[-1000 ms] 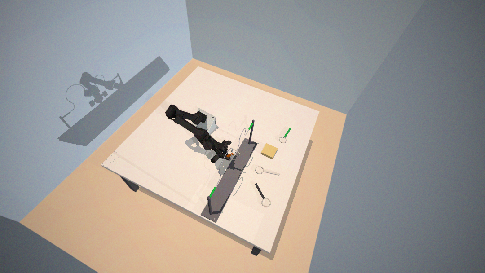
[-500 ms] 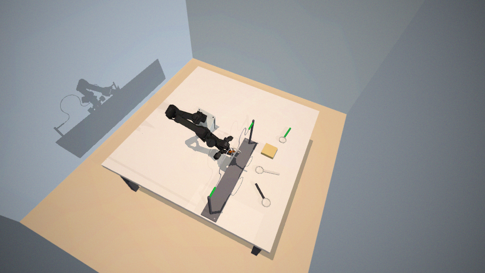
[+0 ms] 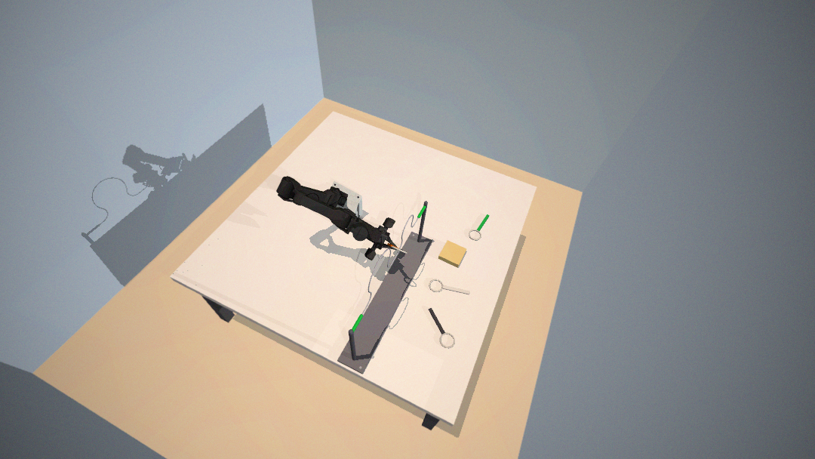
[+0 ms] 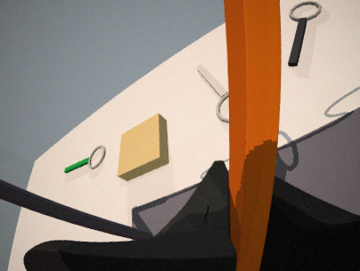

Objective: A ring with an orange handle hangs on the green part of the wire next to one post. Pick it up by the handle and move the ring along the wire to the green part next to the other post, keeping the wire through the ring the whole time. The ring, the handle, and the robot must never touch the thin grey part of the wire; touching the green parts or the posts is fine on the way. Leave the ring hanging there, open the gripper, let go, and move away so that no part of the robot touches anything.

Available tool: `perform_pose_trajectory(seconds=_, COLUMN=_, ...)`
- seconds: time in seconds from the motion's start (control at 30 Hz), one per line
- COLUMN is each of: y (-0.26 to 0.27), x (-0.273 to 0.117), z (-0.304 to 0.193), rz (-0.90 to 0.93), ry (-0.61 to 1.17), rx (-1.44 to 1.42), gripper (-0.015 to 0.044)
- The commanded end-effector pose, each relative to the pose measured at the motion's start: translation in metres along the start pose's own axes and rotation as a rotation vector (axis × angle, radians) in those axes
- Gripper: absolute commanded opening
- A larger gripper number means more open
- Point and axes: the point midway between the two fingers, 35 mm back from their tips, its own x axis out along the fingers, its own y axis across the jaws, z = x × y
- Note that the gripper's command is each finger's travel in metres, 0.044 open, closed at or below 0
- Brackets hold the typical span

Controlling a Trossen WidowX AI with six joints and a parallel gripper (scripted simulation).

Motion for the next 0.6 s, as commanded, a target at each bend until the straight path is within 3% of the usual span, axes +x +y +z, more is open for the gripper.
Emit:
perform_pose_trajectory(seconds=0.0, y=0.015, x=-0.002, z=0.001, rz=0.052, ry=0.009, rx=0.082, gripper=-0.0150)
perform_pose_trajectory(seconds=0.57, y=0.074, x=-0.020, z=0.018, rz=0.259, ry=0.056, rx=0.450, gripper=-0.0150)
